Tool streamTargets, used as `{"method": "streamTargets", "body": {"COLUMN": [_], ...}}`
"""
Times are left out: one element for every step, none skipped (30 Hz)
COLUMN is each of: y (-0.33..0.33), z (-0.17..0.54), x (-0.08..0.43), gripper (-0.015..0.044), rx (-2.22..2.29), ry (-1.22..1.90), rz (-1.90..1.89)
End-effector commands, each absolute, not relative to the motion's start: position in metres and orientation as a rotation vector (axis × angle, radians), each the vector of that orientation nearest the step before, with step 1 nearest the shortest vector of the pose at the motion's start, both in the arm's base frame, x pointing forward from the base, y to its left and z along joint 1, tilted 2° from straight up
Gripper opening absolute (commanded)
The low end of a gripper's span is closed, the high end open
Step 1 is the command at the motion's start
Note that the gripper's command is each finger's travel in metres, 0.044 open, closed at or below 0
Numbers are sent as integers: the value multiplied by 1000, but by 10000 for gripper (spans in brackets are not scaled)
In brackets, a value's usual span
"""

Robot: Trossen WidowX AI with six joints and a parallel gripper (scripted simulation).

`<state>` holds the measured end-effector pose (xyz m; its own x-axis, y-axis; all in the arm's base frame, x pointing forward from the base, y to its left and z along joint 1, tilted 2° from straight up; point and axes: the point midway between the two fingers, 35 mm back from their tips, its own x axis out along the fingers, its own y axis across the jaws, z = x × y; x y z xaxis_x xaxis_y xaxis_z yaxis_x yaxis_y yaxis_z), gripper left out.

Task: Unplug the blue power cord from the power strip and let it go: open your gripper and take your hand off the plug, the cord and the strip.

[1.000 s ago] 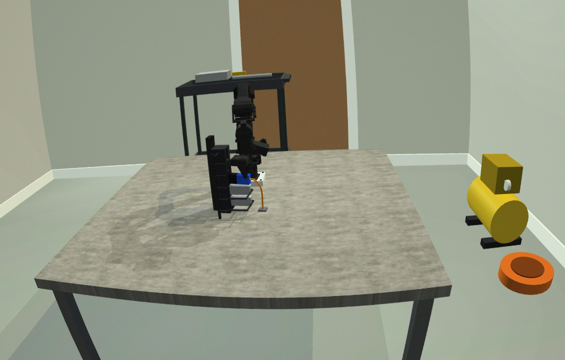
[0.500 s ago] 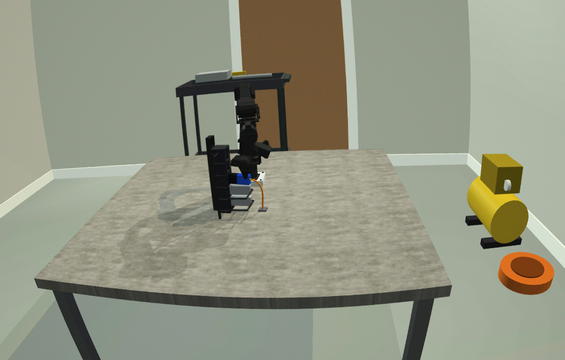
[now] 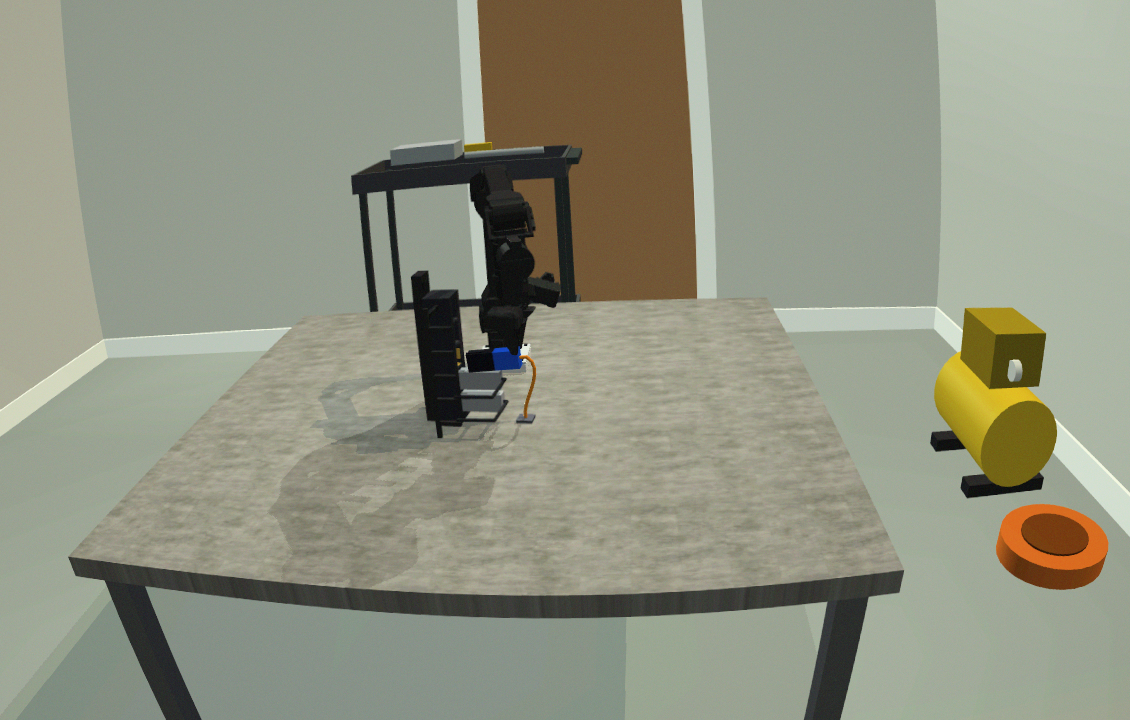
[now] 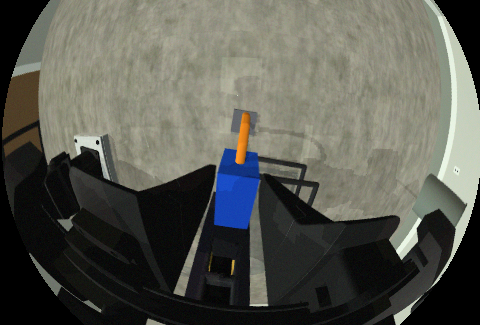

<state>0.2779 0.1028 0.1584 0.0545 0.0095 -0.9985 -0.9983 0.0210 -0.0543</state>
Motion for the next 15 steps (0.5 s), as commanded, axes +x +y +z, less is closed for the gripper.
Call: {"method": "streamTargets", "body": {"y": [101,101,101,101,101,103,107,113,122,131,141,151,158,161,161], "z": [157,157,157,157,157,157,158,160,162,164,166,168,170,170,170], "x": [276,276,276,276,276,276,277,277,278,278,278,277,276,276,276], "gripper": [236,263,289,315,341,368,394,420,440,440,440,440,440,440,440], "rx": [-1217,-1217,-1217,-1217,-1217,-1217,-1216,-1216,-1215,-1215,-1214,-1213,-1213,-1213,-1213], "ry": [1168,1168,1168,1168,1168,1168,1168,1168,1167,1166,1166,1165,1165,1165,1165], "rz": [1165,1165,1165,1165,1165,1165,1166,1166,1166,1167,1167,1168,1168,1168,1168]}}
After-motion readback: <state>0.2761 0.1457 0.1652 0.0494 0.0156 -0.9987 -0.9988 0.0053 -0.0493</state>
